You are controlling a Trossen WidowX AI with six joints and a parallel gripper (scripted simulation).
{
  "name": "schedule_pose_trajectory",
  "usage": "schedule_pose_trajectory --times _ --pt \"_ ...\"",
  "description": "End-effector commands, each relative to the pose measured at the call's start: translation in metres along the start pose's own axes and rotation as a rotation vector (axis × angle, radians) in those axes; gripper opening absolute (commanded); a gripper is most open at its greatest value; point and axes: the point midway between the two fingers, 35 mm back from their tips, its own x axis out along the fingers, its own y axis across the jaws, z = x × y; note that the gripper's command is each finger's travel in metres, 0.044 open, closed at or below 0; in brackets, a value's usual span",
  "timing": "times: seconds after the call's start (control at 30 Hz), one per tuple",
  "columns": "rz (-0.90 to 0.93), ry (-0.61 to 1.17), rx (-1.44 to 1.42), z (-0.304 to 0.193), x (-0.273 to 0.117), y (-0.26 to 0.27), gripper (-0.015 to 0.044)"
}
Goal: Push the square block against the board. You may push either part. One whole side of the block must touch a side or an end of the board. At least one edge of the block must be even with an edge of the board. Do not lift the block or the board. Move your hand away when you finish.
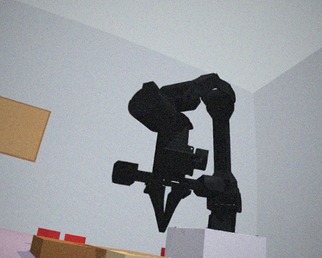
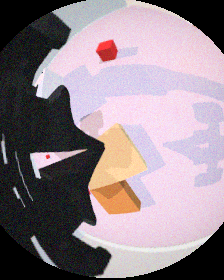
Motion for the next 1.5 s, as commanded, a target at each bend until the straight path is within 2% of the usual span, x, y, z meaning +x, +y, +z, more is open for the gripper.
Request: schedule_pose_trajectory --times 0.0,0.53,0.67,0.77,0.83,1.47 --pt "0.001 0.0 -0.113 0.012 0.001 -0.002 0.0" --pt "0.003 -0.002 -0.647 0.063 0.006 -0.004 0.0" --pt "0.003 -0.002 -0.653 0.063 0.009 -0.004 0.0" --pt "0.003 -0.002 -0.653 0.064 0.049 -0.004 0.0" --pt "0.003 -0.002 -0.653 0.063 0.061 -0.004 0.0" --pt "0.002 0.0 -0.653 0.046 0.061 -0.018 0.0"
